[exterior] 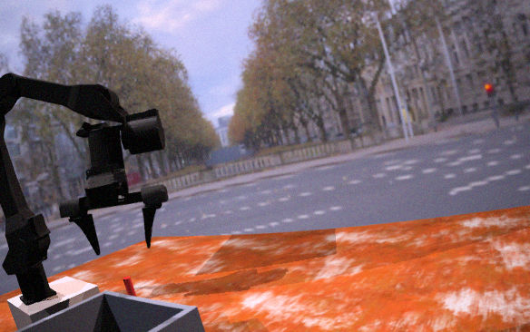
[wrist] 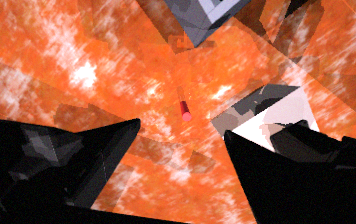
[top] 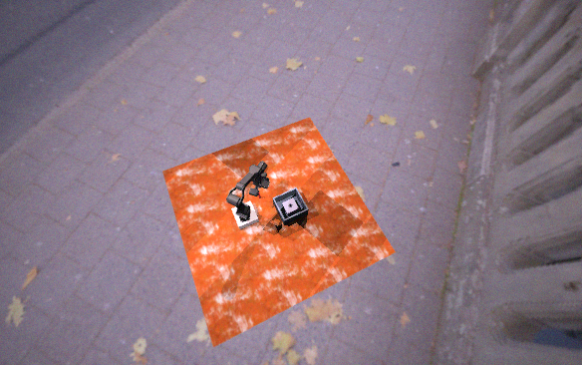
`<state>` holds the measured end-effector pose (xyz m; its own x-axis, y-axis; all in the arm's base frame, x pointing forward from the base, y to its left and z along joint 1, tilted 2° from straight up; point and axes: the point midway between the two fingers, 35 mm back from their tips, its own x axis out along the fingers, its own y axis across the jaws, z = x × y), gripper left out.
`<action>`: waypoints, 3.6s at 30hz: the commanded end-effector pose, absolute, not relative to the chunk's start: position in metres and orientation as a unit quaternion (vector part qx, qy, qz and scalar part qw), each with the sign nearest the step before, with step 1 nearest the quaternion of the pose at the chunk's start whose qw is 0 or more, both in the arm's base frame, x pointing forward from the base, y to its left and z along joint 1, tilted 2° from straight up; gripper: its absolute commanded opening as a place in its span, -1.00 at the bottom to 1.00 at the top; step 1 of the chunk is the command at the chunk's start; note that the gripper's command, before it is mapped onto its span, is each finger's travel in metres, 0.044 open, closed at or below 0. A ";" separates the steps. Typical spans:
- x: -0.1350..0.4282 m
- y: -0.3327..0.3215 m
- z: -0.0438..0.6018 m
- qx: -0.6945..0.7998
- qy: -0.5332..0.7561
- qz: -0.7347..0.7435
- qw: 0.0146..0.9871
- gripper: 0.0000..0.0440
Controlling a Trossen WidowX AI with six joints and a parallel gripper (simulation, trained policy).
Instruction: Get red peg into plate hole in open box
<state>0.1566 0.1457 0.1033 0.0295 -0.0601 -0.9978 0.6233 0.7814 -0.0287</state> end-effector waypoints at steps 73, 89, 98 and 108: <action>0.234 0.102 0.102 0.212 0.572 -0.337 0.717 -1.00; 0.289 0.045 0.112 0.254 0.528 -0.379 0.717 -1.00; 0.316 0.012 0.101 0.257 0.529 -0.378 0.715 -1.00; 0.335 -0.013 0.079 0.249 0.554 -0.350 0.713 -1.00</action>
<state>0.3317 -0.0101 0.0860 0.1474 -0.2390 -0.9598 0.7858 0.6176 -0.0331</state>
